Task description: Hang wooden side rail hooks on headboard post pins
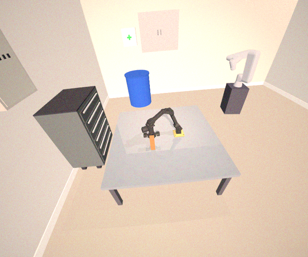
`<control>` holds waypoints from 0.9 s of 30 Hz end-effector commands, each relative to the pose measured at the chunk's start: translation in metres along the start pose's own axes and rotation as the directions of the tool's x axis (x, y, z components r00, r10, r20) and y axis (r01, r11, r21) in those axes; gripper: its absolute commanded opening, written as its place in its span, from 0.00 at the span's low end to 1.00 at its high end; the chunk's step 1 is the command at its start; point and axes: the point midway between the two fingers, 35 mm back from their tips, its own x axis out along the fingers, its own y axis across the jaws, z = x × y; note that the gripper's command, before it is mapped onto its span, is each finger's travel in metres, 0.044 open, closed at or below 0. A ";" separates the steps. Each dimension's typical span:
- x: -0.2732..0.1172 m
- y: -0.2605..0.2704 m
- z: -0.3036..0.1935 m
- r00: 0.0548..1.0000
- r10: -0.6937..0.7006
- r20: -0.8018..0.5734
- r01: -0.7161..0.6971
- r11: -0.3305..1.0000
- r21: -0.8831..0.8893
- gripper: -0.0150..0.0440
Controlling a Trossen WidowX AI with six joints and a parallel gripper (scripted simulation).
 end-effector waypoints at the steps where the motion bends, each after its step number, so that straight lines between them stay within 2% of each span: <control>1: -0.001 0.000 -0.002 1.000 0.004 -0.005 -0.004 1.000 0.002 0.25; 27: -0.002 0.000 -0.005 1.000 0.004 -0.005 -0.004 1.000 0.002 0.25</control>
